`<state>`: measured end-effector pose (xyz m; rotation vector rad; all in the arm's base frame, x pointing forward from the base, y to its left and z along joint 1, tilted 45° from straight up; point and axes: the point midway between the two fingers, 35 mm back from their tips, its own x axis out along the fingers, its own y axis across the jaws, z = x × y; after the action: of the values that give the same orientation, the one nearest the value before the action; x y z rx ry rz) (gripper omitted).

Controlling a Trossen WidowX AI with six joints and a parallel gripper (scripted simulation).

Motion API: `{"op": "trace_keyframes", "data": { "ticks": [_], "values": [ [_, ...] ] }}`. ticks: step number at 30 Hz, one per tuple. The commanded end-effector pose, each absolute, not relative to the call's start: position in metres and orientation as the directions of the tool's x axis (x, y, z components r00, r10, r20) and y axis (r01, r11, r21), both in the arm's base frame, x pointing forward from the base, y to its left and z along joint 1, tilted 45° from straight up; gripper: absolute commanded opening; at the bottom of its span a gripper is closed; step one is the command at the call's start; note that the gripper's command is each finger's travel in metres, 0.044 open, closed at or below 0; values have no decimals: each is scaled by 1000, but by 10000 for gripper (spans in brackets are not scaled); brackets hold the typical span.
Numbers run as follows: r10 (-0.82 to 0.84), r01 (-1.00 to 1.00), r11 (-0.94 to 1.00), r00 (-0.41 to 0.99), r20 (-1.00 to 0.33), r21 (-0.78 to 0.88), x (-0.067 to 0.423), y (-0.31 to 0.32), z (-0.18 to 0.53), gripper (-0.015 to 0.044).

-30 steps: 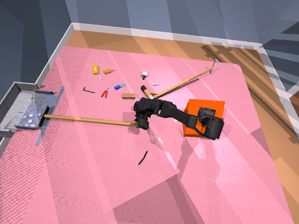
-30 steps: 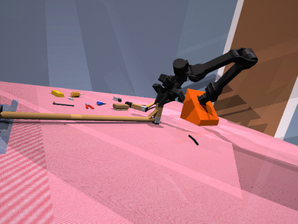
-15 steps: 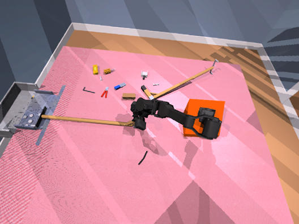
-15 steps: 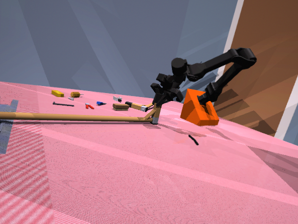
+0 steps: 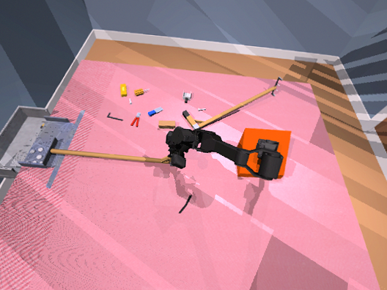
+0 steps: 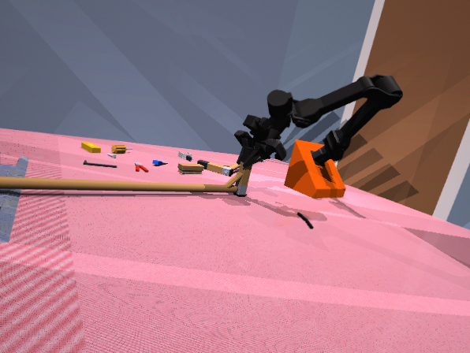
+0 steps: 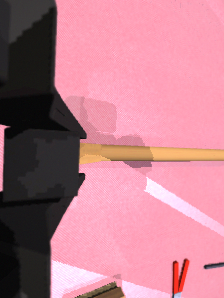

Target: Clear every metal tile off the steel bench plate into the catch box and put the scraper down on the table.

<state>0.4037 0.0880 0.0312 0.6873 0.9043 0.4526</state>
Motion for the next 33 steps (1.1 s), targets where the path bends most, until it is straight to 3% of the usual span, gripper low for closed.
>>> {"op": "trace_keyframes", "data": {
  "ticks": [1, 33],
  "values": [
    [616, -77, 704, 561, -553, 706, 413, 87, 35, 0],
    [616, -78, 704, 562, -552, 706, 447, 89, 36, 0]
  ]
}}
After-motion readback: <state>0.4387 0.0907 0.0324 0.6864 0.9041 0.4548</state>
